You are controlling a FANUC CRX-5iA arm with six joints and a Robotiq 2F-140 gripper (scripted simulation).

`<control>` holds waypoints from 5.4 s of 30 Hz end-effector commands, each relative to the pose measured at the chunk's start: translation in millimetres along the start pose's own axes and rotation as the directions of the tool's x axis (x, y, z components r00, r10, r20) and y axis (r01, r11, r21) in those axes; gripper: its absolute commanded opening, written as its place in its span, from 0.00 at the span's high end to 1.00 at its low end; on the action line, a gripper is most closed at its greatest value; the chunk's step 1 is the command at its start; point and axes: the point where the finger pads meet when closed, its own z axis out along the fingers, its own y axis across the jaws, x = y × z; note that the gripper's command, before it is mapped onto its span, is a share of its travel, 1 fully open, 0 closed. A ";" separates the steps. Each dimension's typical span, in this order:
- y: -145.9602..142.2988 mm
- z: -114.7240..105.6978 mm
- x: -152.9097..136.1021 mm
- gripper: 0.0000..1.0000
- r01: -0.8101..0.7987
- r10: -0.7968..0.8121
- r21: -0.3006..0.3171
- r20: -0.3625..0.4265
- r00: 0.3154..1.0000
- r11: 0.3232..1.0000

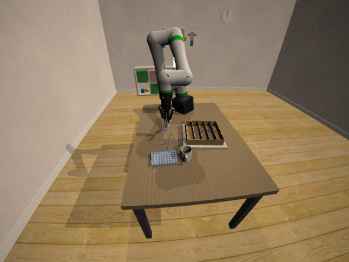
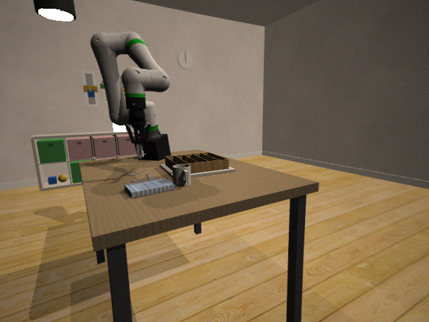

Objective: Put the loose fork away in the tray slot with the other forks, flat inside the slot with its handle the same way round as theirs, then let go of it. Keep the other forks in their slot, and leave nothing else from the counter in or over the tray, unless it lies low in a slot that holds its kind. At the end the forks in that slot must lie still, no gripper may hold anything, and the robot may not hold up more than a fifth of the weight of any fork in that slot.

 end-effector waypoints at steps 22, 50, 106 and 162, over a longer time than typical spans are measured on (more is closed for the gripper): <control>-0.1 -45.0 0.1 0.98 0.000 0.000 0.000 0.000 1.000 1.000; -99.4 -42.3 -15.3 0.98 -0.001 0.001 0.004 0.010 1.000 1.000; -284.2 -45.2 -102.0 0.98 -0.963 0.963 -0.017 0.027 0.269 0.270; -286.0 -45.1 -105.1 0.98 -0.348 0.346 -0.008 0.091 -0.934 -0.938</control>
